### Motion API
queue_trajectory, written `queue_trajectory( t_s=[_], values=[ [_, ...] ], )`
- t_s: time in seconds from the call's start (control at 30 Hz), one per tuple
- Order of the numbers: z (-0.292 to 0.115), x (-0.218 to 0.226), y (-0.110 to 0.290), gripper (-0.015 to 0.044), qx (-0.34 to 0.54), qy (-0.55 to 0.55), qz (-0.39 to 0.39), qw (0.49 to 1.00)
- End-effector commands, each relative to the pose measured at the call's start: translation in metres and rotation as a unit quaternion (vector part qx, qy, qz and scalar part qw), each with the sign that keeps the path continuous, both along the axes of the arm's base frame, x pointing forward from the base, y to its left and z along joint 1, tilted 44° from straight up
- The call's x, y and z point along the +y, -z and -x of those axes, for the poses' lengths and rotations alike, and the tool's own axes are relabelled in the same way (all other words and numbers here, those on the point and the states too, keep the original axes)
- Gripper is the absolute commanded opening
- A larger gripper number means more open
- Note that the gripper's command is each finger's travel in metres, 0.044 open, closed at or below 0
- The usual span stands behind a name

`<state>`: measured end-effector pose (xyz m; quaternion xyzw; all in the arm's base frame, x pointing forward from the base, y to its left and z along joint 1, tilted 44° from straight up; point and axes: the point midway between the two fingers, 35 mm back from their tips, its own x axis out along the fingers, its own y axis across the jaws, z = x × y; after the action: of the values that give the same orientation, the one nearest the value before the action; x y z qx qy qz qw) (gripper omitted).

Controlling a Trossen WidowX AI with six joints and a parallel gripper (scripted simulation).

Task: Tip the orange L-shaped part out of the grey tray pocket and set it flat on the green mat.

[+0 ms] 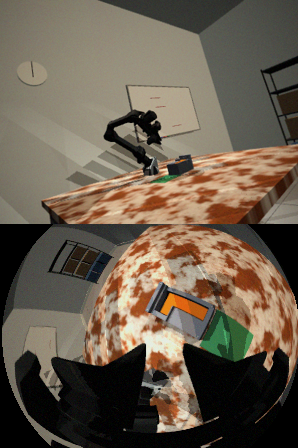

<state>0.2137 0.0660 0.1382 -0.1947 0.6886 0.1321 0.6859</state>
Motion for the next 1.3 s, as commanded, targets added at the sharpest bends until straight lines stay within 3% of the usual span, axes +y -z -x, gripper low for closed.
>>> queue_trajectory(
  t_s=[0.0, 0.27, 0.5, 0.8, 1.07, 1.27],
  values=[
    [-0.02, 0.014, 0.025, 0.018, 0.02, 0.052, 0.065, 0.996],
    [-0.046, 0.046, 0.082, 0.018, 0.01, 0.145, 0.204, 0.968],
    [-0.057, 0.071, 0.136, 0.018, -0.056, 0.196, 0.307, 0.93],
    [-0.057, 0.072, 0.143, 0.018, -0.065, 0.2, 0.316, 0.925],
    [-0.055, 0.024, 0.194, 0.018, -0.065, 0.2, 0.317, 0.925],
    [-0.055, 0.023, 0.195, 0.018, -0.065, 0.2, 0.317, 0.925]
  ],
)
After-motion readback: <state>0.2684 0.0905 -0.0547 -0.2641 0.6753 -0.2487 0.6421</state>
